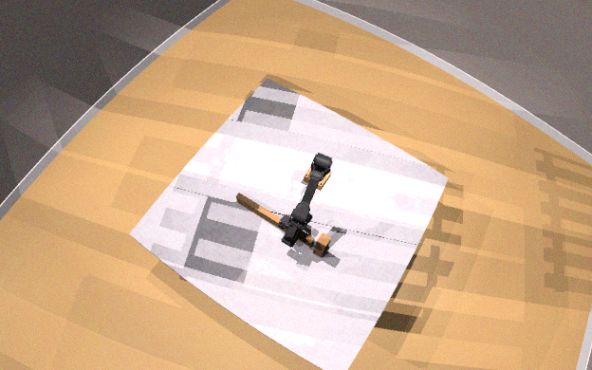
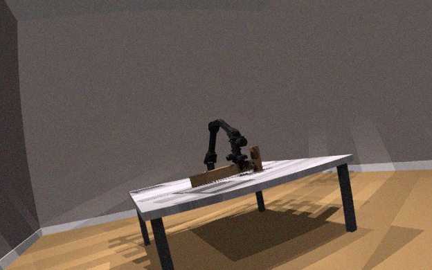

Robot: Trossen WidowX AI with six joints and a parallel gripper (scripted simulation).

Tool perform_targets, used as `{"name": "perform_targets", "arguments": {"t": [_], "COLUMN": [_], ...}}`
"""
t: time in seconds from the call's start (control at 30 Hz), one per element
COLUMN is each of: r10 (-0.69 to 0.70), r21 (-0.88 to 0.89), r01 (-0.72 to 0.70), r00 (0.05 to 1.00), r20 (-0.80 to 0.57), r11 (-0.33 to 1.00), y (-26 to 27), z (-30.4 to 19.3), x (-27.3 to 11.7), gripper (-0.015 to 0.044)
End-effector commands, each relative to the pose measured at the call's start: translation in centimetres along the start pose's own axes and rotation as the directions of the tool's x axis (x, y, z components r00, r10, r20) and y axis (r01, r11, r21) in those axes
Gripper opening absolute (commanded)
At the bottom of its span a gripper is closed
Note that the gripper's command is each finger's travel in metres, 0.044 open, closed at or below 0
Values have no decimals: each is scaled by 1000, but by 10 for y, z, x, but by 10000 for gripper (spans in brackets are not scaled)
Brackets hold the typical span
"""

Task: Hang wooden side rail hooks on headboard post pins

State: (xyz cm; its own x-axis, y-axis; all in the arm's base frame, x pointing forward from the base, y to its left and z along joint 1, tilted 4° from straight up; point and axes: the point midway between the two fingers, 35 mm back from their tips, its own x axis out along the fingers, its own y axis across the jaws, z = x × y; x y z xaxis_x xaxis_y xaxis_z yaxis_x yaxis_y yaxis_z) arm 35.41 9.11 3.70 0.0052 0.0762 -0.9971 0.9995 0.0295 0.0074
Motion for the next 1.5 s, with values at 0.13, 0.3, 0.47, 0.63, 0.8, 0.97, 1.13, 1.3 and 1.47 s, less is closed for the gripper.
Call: {"name": "perform_targets", "arguments": {"t": [0.13, 0.3, 0.47, 0.63, 0.8, 0.97, 1.13, 1.3, 1.47], "r10": [15, 15, 15, 15, 15, 15, 15, 15, 15], "r21": [4, 4, 4, 4, 4, 4, 4, 4, 4], "r01": [-15, -15, -15, -15, -15, -15, -15, -15, -15], "r00": [1000, 1000, 1000, 1000, 1000, 1000, 1000, 1000, 1000], "r20": [-1, -2, -2, -2, -2, -2, -2, -2, -2], "r11": [1000, 1000, 1000, 1000, 1000, 1000, 1000, 1000, 1000], "y": [3, 2, 2, 1, 1, 1, 1, 1, 2], "z": [-2, -2, -3, -3, -4, -4, -5, -5, -6], "x": [-4, -4, -3, -3, -3, -3, -4, -4, -5], "gripper": [0, 0, 0, 0, 0, 0, 0, 0, 0]}}
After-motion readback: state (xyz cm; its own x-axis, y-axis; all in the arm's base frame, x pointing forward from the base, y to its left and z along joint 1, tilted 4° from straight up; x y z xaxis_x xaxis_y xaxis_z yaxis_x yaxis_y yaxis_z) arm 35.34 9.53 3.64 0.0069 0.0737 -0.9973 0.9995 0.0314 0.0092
